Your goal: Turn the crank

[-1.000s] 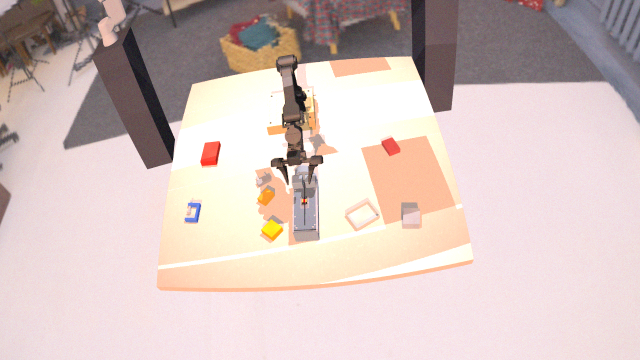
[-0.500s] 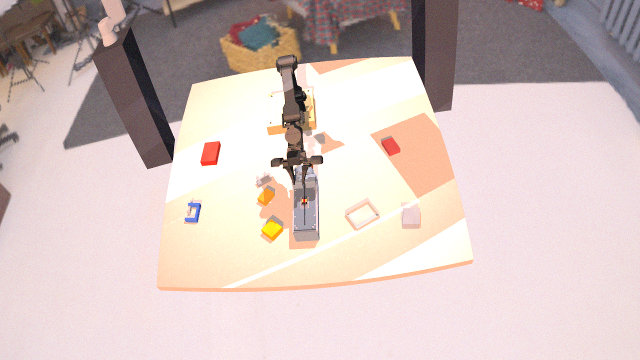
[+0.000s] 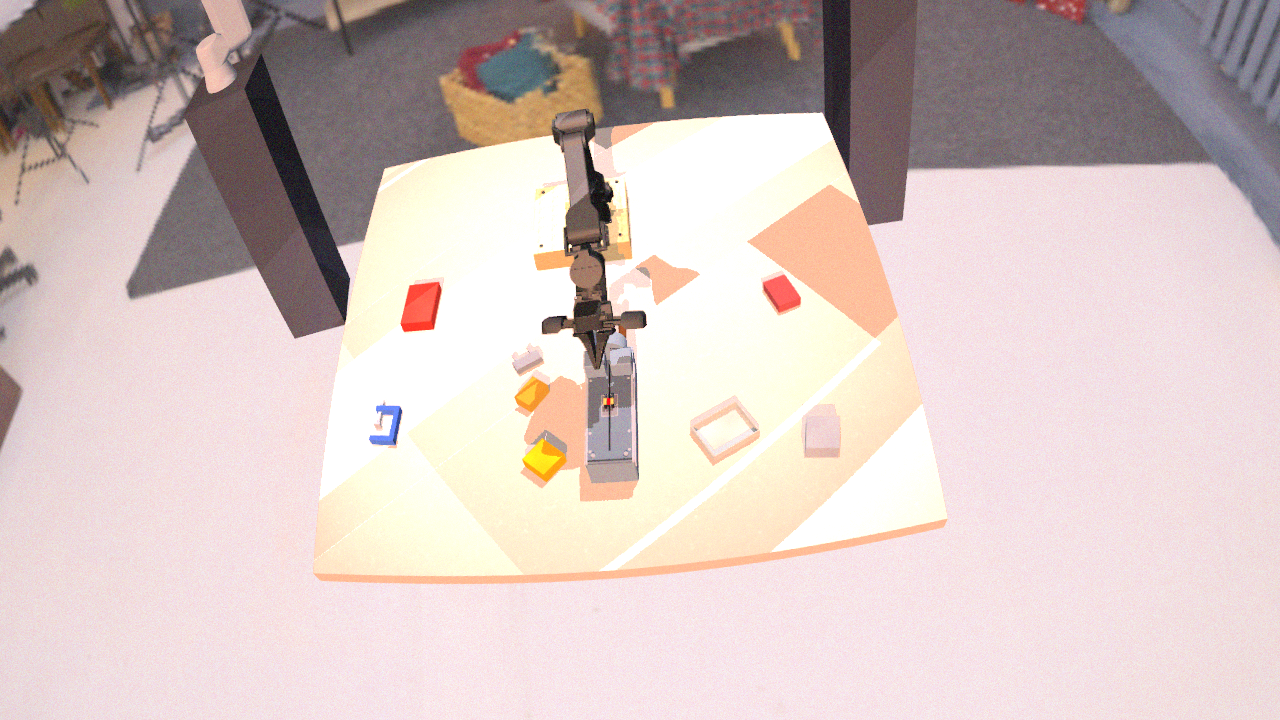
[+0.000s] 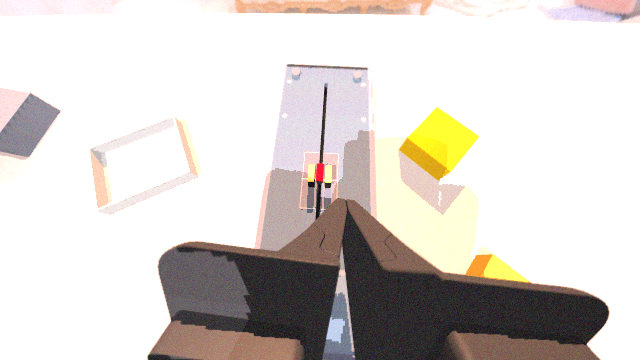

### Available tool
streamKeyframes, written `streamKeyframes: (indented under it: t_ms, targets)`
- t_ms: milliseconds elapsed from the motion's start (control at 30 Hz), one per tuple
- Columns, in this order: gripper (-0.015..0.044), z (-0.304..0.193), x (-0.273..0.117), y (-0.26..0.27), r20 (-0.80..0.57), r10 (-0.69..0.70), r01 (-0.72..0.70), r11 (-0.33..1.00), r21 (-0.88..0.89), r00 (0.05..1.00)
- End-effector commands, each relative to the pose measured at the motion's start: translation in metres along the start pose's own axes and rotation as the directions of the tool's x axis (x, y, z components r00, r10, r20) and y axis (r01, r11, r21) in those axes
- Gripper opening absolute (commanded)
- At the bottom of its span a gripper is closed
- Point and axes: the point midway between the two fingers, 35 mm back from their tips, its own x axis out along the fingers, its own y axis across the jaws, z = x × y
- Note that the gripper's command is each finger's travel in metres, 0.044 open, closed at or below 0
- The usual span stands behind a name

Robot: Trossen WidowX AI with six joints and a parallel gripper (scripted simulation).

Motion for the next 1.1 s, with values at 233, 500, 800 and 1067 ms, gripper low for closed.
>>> streamKeyframes:
  t_ms: [233, 500, 800, 1067]
  targets:
    - [0.0053, 0.0, 0.0, 0.0, 0.0, 0.0, 0.0, 1.0, 0.0, 1.0]
    - [0.0263, 0.0, 0.0, 0.0, 0.0, 0.0, 0.0, 1.0, 0.0, 1.0]
    - [0.0414, 0.0, 0.0, 0.0, 0.0, 0.0, 0.0, 1.0, 0.0, 1.0]
    - [0.0204, 0.0, 0.0, 0.0, 0.0, 0.0, 0.0, 1.0, 0.0, 1.0]
